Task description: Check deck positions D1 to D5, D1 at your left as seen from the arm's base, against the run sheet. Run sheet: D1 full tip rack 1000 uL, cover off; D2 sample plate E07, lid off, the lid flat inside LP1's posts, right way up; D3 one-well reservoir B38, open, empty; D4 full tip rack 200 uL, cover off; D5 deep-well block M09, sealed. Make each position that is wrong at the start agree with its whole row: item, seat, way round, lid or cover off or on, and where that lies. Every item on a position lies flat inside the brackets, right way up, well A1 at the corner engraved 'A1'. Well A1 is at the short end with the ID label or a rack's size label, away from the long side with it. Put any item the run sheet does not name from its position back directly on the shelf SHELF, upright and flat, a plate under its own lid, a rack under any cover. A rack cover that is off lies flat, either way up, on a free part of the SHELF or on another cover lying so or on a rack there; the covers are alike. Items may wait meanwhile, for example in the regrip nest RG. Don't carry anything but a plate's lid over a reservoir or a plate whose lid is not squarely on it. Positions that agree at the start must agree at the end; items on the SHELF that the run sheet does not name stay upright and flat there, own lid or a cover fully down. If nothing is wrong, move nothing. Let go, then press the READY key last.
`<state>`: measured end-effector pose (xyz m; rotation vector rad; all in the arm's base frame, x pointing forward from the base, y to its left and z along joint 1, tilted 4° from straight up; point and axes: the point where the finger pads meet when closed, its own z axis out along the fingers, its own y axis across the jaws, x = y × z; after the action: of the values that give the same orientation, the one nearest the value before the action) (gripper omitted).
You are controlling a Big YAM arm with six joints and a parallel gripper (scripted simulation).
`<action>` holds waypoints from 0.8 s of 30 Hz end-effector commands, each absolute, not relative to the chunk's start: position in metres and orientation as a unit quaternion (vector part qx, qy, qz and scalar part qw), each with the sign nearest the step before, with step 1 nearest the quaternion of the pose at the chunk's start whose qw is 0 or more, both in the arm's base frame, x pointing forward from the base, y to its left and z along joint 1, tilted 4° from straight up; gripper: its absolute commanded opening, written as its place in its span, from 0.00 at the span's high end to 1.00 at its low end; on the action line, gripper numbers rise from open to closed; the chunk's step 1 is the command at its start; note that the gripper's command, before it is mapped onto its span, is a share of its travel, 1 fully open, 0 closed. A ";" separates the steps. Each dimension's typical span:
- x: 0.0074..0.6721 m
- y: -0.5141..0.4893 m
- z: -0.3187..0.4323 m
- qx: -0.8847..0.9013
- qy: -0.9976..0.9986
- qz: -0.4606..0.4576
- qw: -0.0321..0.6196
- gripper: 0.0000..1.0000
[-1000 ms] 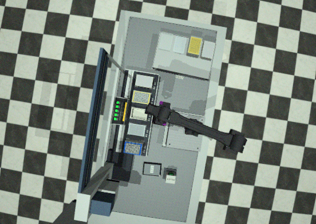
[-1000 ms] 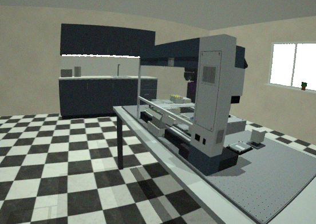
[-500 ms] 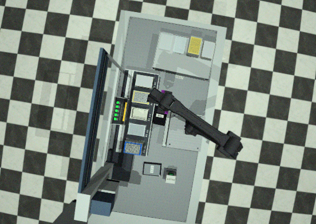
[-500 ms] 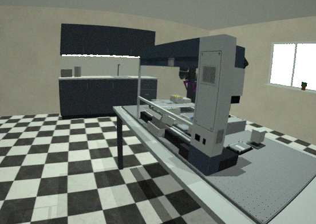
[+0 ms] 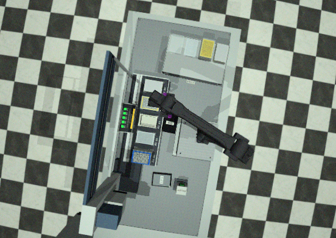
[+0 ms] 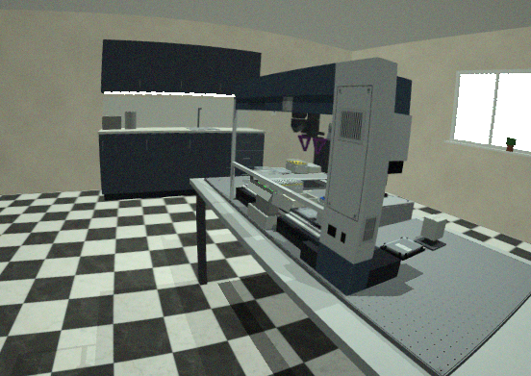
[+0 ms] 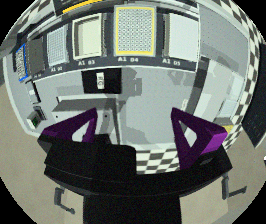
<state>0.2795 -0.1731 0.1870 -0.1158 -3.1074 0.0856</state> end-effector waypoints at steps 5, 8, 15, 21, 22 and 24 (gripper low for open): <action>0.326 -0.183 0.207 -0.044 -0.998 0.041 -0.014 0.00; 0.342 -0.185 0.206 -0.045 -0.998 0.041 -0.016 0.00; 0.376 -0.186 0.205 -0.044 -0.998 0.039 -0.014 0.00; 0.393 -0.190 0.204 -0.049 -0.998 0.038 -0.012 0.00; 0.399 -0.187 0.204 -0.045 -0.998 0.037 -0.011 0.00; 0.408 -0.186 0.203 -0.044 -0.998 0.035 -0.008 0.00</action>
<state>0.3770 -0.1822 0.1803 -0.1275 -3.0998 0.0804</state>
